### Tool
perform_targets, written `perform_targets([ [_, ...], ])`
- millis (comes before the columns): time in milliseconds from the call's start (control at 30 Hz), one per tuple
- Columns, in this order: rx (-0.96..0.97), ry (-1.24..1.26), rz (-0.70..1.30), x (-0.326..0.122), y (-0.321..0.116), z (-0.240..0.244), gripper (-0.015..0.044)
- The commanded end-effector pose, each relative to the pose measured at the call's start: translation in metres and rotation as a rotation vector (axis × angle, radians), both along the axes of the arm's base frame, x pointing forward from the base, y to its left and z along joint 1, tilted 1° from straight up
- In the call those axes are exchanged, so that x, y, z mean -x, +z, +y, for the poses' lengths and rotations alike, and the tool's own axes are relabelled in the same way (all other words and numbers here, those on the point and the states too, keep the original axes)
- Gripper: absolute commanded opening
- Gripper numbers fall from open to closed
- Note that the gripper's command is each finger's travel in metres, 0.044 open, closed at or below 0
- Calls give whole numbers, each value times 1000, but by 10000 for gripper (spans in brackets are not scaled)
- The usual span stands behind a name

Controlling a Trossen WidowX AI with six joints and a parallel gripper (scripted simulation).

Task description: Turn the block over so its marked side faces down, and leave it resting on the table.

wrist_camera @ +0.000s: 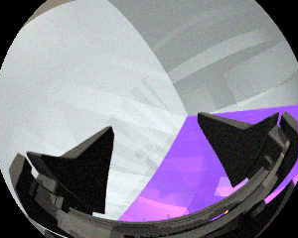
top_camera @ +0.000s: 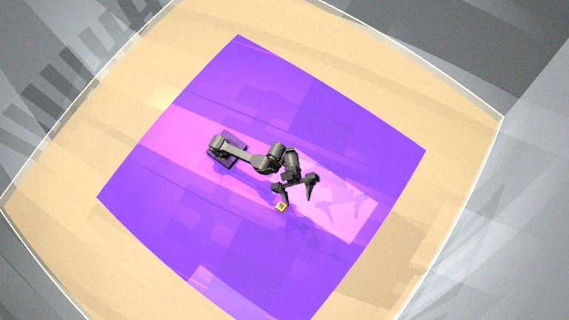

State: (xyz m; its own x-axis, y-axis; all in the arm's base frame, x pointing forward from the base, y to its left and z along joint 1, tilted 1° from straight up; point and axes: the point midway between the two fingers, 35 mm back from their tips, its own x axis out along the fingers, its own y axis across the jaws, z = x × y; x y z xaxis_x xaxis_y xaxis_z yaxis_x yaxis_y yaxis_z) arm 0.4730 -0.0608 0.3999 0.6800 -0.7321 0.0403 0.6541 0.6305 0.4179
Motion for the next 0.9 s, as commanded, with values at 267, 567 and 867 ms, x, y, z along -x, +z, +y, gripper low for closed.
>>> perform_targets([
  [267, -137, 284, -412, 36, 90, 71, 440],
  [567, -464, 637, -910, 129, 190, 138, 440],
  [867, -824, 961, -1314, 231, 257, 146, 440],
])
